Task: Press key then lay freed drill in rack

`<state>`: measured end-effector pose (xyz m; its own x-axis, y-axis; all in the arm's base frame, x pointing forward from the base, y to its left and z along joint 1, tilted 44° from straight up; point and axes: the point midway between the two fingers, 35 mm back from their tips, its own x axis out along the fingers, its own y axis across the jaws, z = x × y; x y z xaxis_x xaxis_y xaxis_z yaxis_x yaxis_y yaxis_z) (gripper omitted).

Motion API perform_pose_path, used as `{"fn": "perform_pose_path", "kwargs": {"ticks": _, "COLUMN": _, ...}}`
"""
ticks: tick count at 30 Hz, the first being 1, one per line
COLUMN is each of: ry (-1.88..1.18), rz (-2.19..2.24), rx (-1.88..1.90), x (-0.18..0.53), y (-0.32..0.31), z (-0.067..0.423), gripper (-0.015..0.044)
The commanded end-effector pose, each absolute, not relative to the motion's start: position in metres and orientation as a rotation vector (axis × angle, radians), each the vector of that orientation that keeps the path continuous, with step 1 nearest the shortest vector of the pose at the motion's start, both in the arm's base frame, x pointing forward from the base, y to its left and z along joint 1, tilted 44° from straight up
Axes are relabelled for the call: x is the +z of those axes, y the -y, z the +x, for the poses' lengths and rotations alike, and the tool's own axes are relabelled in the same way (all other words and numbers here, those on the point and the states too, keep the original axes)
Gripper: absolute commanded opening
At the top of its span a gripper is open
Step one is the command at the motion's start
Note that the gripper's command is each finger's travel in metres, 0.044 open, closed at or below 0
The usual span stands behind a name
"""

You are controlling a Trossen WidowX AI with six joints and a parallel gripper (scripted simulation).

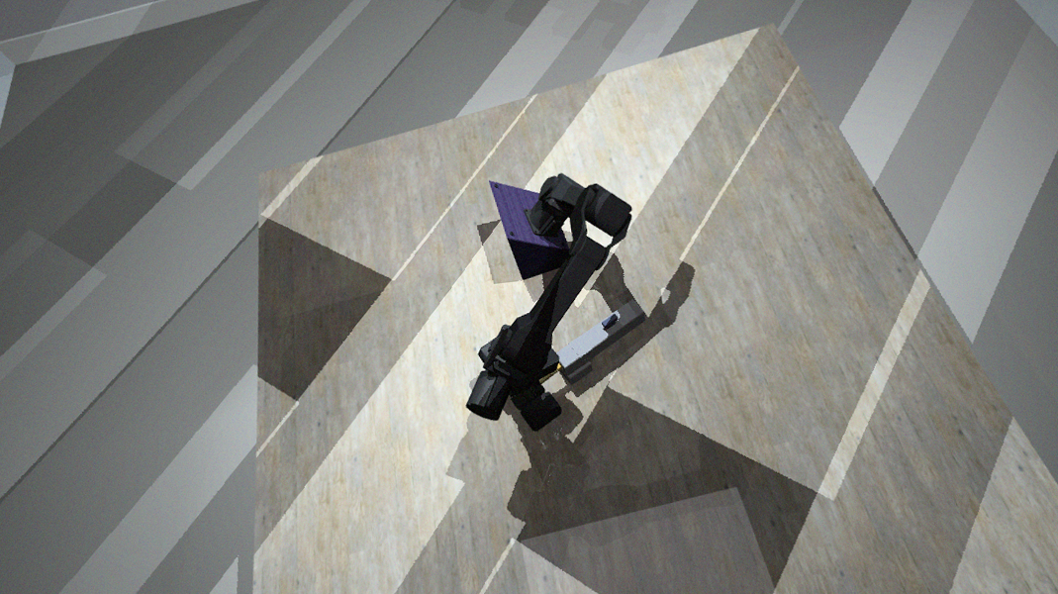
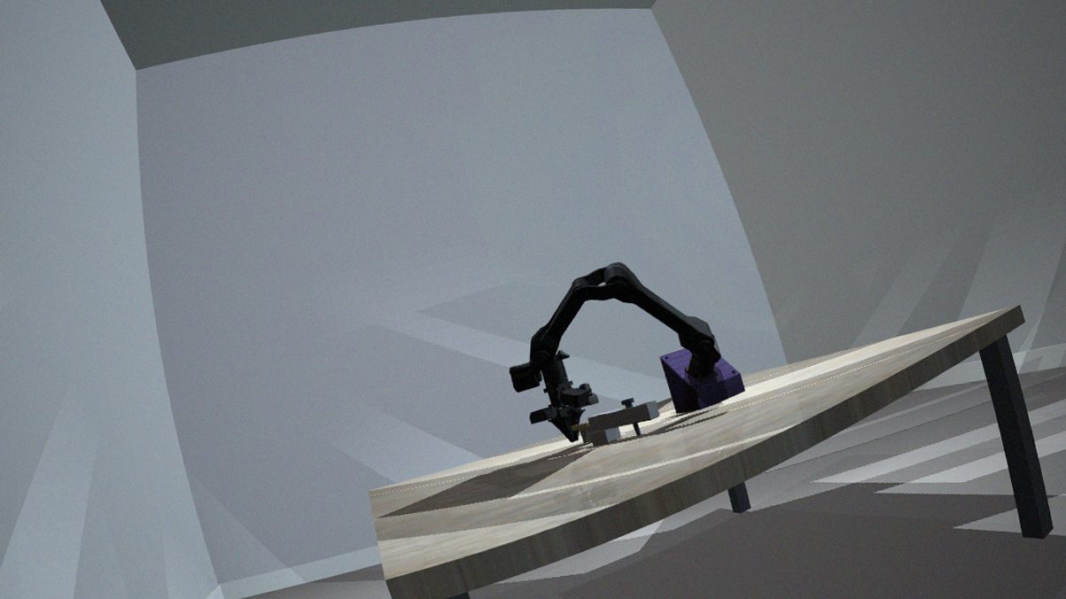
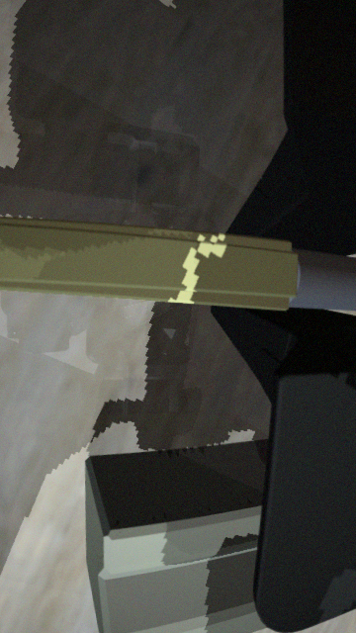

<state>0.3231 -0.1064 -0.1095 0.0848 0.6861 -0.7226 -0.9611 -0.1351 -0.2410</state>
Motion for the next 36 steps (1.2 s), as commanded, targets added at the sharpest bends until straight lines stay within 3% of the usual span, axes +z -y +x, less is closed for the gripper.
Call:
{"fn": "perform_pose_path", "kwargs": {"ticks": 1, "ry": -0.417, "rz": -0.875, "rx": 1.491, "x": -0.112, "y": 0.112, "z": 0.325, "gripper": 0.0}}
{"fn": "perform_pose_path", "kwargs": {"ticks": 36, "ry": -0.418, "rz": -0.877, "rx": 1.49, "x": -0.125, "y": 0.137, "z": 0.331, "gripper": 0.0}}
